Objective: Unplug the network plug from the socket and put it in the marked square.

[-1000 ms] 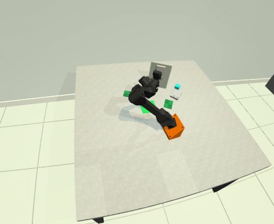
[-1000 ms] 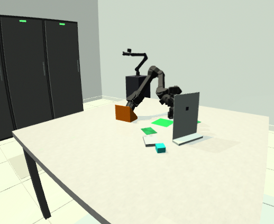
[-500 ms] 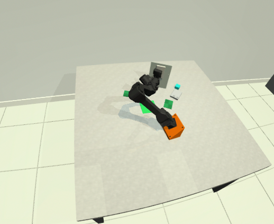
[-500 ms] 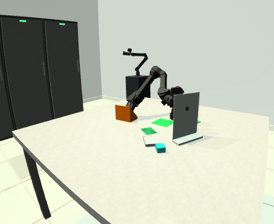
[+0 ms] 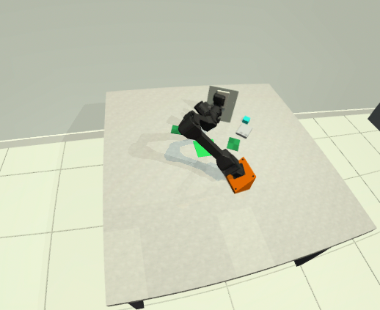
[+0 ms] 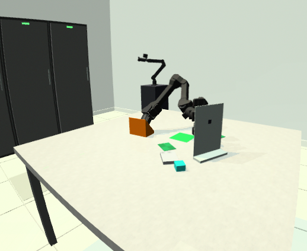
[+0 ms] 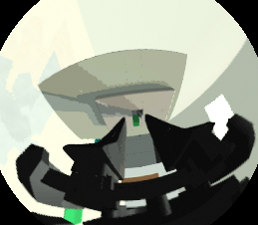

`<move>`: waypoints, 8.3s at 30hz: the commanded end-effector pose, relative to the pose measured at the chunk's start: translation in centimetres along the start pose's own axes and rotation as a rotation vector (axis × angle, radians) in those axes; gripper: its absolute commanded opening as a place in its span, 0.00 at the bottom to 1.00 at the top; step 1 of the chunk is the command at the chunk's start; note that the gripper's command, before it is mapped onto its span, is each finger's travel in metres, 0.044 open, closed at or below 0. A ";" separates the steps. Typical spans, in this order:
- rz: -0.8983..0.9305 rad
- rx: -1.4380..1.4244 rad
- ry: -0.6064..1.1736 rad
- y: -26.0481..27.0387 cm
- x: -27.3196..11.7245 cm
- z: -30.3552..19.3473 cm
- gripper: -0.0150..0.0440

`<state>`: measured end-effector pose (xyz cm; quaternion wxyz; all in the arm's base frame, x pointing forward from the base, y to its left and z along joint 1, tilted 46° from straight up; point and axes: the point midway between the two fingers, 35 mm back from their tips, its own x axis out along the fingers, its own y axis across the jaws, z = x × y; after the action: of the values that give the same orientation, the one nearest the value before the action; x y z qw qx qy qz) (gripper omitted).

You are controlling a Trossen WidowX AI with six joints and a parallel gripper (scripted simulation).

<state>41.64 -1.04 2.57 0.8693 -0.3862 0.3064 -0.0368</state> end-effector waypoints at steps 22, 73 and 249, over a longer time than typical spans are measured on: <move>-0.002 -0.001 -0.005 -0.1 0.1 0.2 0.25; -0.001 -0.001 -0.004 -0.1 -2.7 -0.4 0.25; 0.874 -0.521 -0.969 6.7 -21.0 -3.8 0.25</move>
<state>21.50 7.26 6.93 0.7221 -0.3978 0.0072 0.5659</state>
